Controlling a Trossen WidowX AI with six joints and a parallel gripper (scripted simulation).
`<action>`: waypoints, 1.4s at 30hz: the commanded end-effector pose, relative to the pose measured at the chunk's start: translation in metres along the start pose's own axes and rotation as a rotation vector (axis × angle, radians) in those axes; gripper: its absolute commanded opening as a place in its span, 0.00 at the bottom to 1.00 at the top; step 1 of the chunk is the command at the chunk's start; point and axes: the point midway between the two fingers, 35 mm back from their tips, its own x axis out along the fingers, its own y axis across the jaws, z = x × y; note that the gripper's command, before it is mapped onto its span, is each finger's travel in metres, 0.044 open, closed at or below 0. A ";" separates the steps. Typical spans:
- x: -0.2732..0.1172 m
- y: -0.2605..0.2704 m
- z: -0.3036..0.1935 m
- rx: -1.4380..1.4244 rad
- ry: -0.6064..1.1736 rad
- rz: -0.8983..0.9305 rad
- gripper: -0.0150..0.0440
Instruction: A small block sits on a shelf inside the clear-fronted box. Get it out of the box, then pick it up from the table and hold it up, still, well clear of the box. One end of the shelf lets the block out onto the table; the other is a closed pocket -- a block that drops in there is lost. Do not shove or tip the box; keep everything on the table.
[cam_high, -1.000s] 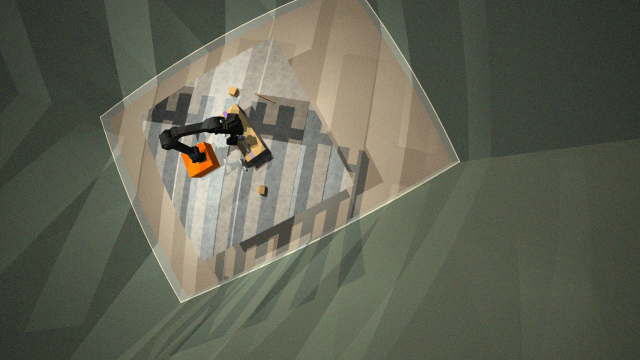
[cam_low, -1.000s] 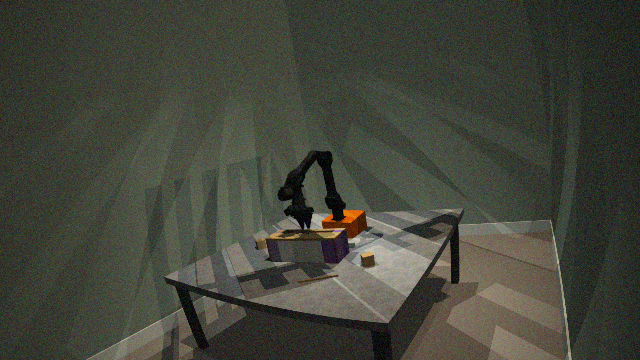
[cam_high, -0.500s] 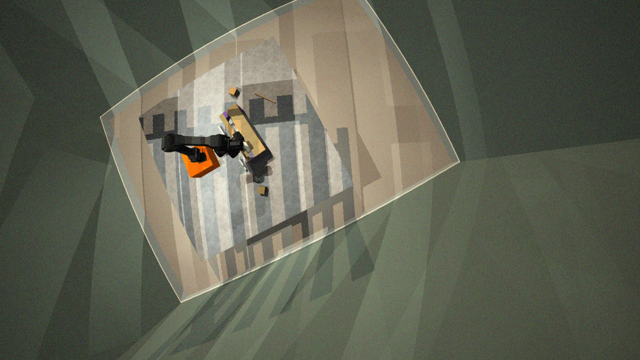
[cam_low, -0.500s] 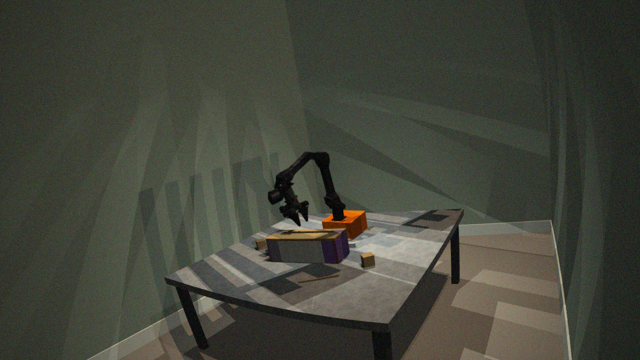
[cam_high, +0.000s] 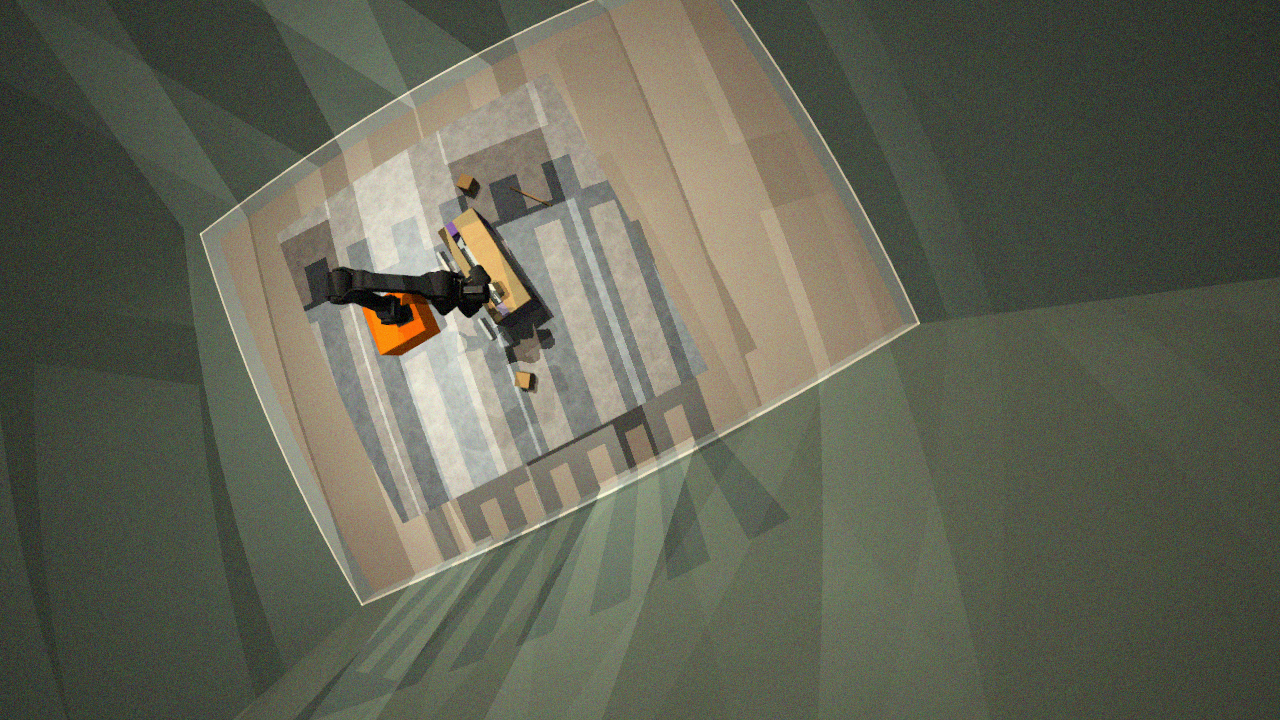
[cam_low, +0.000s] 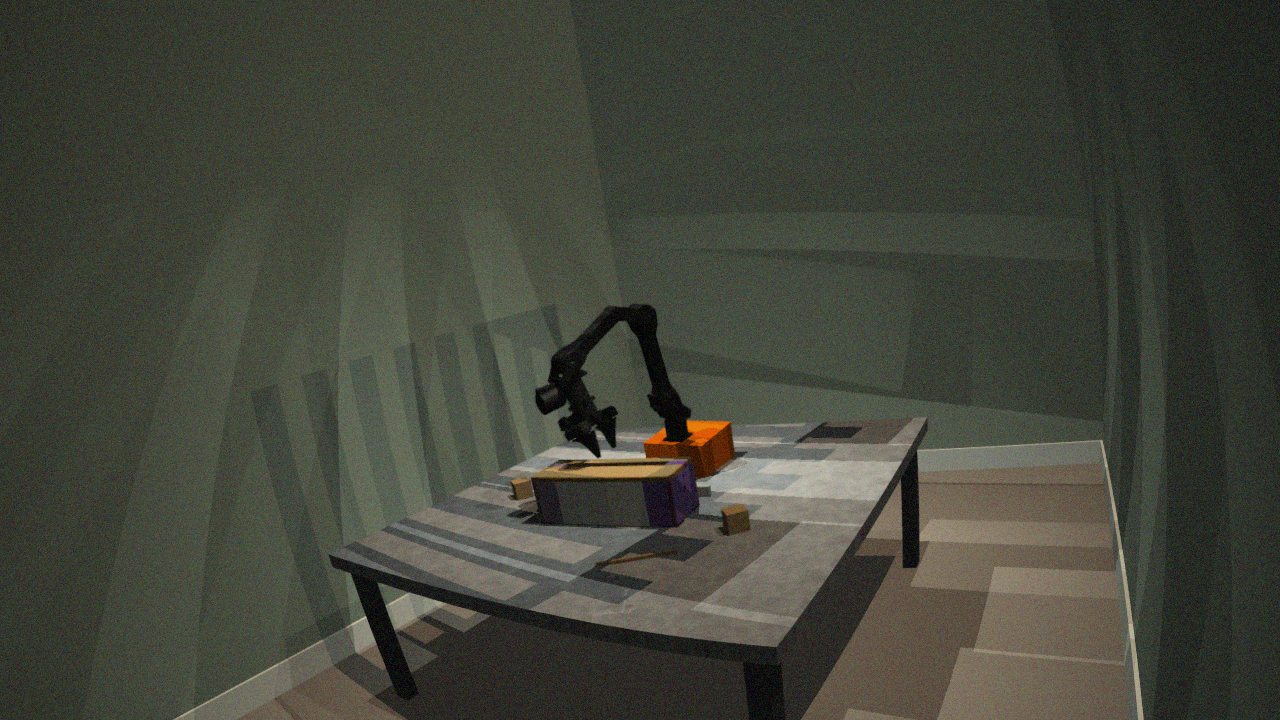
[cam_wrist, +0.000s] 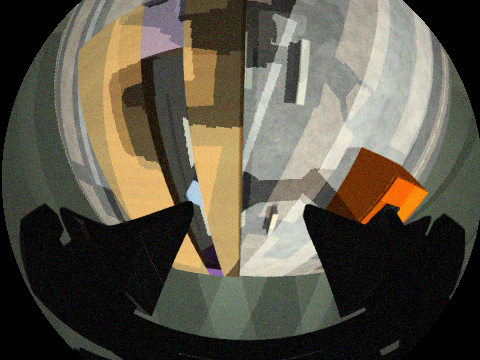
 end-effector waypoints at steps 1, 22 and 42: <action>0.007 0.000 0.003 0.005 0.006 -0.001 0.93; 0.039 0.002 0.018 0.005 0.006 -0.001 0.93; 0.055 0.002 0.018 0.001 0.001 -0.001 0.93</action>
